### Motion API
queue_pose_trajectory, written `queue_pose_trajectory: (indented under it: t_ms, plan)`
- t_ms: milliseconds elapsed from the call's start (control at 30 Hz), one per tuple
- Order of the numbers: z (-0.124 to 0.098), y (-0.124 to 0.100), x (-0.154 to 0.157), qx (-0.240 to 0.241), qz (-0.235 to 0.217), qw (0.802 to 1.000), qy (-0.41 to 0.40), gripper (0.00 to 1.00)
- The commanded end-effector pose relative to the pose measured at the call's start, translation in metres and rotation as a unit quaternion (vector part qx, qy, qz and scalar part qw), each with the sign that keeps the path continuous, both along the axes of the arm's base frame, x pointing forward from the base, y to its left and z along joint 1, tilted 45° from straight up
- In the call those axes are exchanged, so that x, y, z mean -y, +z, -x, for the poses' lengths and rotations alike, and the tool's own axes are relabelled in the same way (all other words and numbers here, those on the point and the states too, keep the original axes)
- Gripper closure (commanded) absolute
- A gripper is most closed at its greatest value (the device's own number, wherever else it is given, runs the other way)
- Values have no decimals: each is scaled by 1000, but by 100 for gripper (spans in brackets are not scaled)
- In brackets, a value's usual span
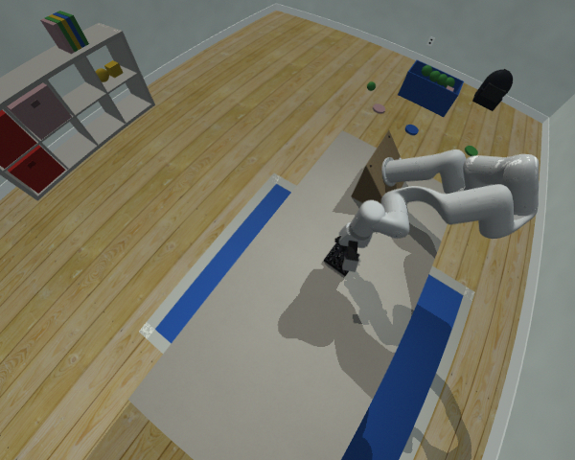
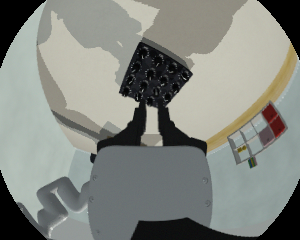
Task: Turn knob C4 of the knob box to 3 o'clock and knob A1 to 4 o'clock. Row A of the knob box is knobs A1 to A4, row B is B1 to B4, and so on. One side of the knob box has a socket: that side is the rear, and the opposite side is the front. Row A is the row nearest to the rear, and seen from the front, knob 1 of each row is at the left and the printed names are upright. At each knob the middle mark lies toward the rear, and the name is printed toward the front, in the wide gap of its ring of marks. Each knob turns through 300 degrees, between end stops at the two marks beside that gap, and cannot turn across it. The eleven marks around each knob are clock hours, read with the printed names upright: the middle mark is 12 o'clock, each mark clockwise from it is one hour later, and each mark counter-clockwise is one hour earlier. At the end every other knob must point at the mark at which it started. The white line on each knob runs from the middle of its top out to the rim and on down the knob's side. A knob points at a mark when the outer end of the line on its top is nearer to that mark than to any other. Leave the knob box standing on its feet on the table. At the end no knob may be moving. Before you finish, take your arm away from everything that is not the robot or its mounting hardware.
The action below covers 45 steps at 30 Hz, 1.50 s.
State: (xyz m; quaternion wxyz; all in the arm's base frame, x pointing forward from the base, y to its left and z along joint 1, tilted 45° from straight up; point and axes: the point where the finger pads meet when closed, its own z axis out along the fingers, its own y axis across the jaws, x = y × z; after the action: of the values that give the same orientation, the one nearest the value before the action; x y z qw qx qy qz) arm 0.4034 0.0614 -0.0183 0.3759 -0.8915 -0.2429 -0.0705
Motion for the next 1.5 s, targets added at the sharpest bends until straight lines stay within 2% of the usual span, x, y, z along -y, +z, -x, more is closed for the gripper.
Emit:
queue_pose_trajectory:
  t_ms: [0,133,200,233,433,700,867,1467]
  plan:
    - [-7,8,-4,58,-6,997,52,81]
    - [-11,13,-7,99,-9,991,93,81]
    - [-11,13,-7,99,-9,991,93,81]
    - [-14,17,-10,129,-11,984,123,81]
    - [-20,25,-15,183,-15,967,178,81]
    - [-27,36,-23,261,-21,931,256,81]
    - [-28,38,-24,272,-22,924,267,81]
    - [-28,38,-24,272,-22,924,267,81]
